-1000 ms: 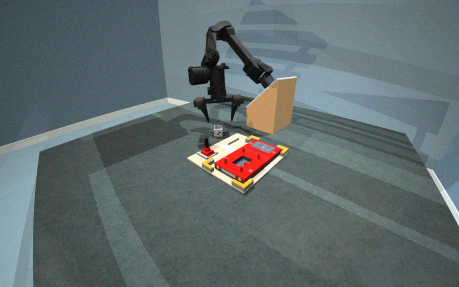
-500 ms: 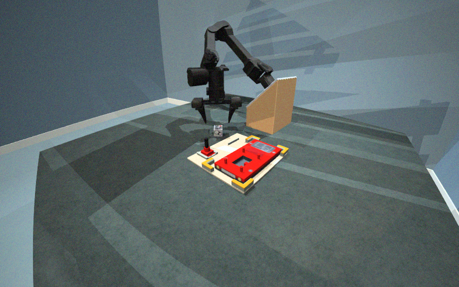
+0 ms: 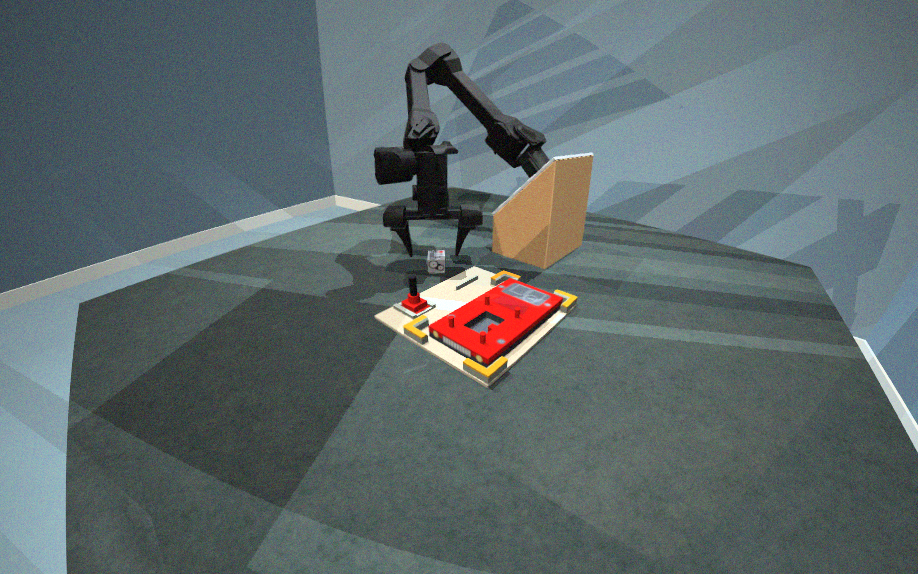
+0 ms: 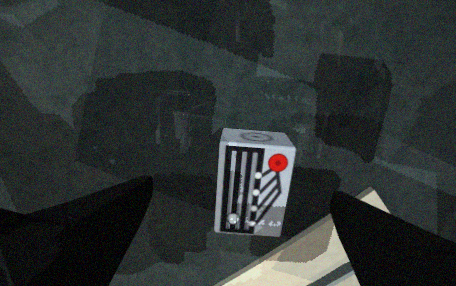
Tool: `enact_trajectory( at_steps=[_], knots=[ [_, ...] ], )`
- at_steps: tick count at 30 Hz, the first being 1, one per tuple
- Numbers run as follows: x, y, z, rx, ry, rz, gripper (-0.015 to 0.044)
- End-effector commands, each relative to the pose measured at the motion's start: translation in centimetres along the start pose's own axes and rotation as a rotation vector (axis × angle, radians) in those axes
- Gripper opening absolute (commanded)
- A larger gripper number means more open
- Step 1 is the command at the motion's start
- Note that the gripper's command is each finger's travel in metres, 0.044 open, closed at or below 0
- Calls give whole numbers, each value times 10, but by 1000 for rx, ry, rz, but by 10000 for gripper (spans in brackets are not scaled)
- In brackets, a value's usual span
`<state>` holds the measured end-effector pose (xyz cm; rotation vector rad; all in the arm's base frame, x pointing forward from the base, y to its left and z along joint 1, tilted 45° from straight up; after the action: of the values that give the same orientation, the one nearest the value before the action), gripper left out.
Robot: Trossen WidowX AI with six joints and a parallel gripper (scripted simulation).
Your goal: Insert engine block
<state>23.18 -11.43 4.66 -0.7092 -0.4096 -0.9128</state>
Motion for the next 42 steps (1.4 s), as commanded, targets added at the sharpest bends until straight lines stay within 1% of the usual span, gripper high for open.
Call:
enact_trajectory(
  at_steps=[1,4,15,23,27,42],
  knots=[
    [-4,-1,-8,-2,8,11,440],
    [-4,-2,-10,-2,8,11,440],
    [-4,-2,-10,-2,8,11,151],
    [-4,-2,-10,-2,8,11,98],
    [-4,-1,-8,-2,10,12,0],
    [-2,7,31,6,26,18,0]
  ],
)
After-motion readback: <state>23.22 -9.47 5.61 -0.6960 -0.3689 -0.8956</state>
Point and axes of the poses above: the point midway between the two fingers, 35 mm back from their tips, its own z axis back along the fingers, its own x axis across the jaws, y = z × x, the point moved 6 cm from there along z, back along the fingers, and after that the axes turned 11 degrees about -z, right-handed, at the moved point
